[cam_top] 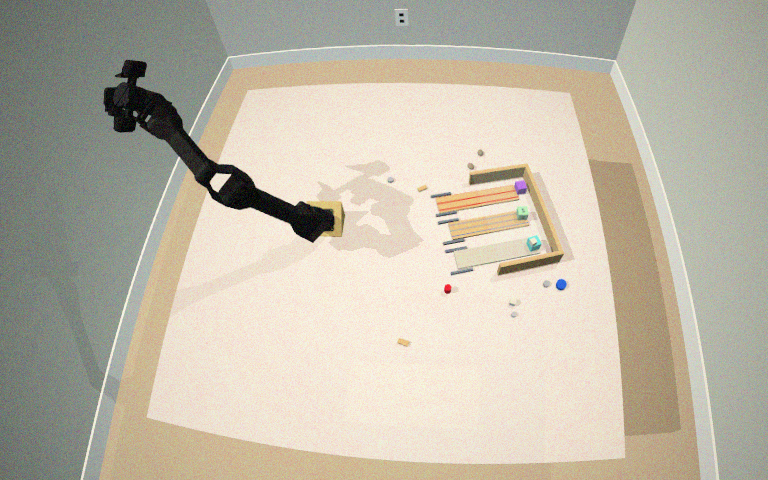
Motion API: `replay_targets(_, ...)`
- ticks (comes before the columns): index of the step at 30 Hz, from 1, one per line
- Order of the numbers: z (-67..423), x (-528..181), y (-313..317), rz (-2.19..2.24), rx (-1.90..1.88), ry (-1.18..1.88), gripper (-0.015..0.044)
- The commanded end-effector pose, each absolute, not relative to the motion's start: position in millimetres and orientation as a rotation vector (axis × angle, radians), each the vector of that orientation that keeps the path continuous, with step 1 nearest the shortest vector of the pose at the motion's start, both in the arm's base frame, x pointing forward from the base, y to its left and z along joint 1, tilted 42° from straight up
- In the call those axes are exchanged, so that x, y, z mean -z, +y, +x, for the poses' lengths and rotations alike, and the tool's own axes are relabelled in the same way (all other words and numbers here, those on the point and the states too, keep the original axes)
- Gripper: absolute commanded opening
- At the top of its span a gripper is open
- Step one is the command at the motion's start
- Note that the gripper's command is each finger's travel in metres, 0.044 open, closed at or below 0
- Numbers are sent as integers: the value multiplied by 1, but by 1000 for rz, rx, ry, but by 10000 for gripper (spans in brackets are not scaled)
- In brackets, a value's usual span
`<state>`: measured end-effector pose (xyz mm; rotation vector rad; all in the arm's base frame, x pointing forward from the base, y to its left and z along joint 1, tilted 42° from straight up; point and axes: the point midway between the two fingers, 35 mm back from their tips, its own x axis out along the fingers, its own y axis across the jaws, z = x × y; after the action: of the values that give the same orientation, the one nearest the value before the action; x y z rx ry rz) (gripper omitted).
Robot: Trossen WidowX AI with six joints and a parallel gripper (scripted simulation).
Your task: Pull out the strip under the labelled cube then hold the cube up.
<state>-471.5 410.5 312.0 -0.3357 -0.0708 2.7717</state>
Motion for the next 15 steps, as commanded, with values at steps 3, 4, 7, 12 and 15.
replay_targets(3, -462, -310, 419, -346, -2739, -65, 400)
replay_targets(4, -454, -308, 426, -353, -2713, -60, 400)
replay_targets(7, -417, -301, 455, -387, -2595, -38, 400)
replay_targets(12, -349, -287, 497, -432, -2389, 20, 400)
replay_targets(15, -305, -276, 516, -447, -2264, 72, 400)
